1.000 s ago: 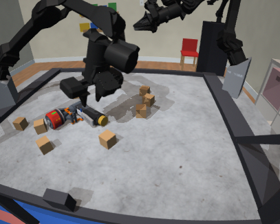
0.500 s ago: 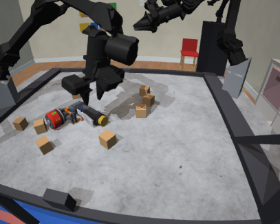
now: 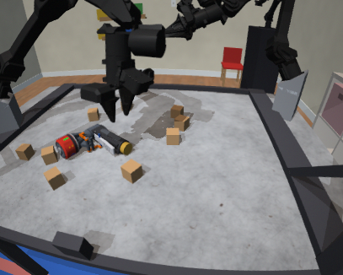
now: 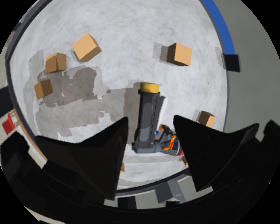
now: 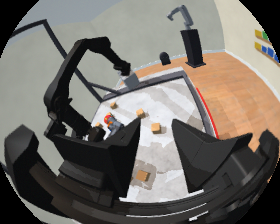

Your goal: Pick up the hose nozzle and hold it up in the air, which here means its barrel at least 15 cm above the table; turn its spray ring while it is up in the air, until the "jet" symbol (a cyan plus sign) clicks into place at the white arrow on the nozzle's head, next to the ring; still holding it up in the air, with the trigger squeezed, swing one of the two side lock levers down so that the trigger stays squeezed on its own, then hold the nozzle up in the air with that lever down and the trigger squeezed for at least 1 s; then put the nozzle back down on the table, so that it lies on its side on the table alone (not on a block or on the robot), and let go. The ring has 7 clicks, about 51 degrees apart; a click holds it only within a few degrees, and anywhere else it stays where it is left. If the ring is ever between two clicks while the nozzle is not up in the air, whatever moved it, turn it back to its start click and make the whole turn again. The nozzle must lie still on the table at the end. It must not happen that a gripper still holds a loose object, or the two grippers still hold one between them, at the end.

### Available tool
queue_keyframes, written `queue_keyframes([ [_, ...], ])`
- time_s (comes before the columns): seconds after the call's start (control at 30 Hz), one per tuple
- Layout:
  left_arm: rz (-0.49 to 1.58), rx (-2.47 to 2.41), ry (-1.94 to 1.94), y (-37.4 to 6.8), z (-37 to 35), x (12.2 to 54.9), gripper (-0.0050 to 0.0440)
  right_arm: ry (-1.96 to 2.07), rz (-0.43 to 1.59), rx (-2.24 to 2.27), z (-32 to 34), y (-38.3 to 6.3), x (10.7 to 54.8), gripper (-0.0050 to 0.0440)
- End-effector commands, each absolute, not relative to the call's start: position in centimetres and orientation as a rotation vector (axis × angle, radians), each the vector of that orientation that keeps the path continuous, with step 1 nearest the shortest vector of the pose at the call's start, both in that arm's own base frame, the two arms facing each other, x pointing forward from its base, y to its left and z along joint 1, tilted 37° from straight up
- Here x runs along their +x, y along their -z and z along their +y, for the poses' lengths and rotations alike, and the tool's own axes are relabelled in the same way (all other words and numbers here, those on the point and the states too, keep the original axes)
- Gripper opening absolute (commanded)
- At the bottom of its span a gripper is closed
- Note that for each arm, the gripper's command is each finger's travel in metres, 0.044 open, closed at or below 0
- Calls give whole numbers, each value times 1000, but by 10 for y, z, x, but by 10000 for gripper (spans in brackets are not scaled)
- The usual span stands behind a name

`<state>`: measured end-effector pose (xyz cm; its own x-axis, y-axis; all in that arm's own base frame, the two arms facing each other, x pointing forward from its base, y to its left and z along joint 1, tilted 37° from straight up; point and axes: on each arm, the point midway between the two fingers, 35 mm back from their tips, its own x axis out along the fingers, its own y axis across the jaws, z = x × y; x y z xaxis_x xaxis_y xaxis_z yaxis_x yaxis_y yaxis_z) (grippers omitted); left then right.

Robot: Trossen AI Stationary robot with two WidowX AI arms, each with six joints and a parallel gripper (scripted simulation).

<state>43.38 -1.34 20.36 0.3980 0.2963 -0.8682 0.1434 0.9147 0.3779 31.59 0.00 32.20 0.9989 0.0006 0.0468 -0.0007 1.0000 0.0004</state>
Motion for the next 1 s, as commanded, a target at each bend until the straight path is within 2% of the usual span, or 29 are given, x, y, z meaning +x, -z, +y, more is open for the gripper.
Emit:
queue_keyframes([
  [0.0, 1113, 405, -104, -216, -12, 431, 236, 4, -66, 3, -1, -329, 314, 171],
  [0.97, 727, 208, -96, -261, -6, 414, 236, 4, -67, 3, -1, -329, 314, 171],
])
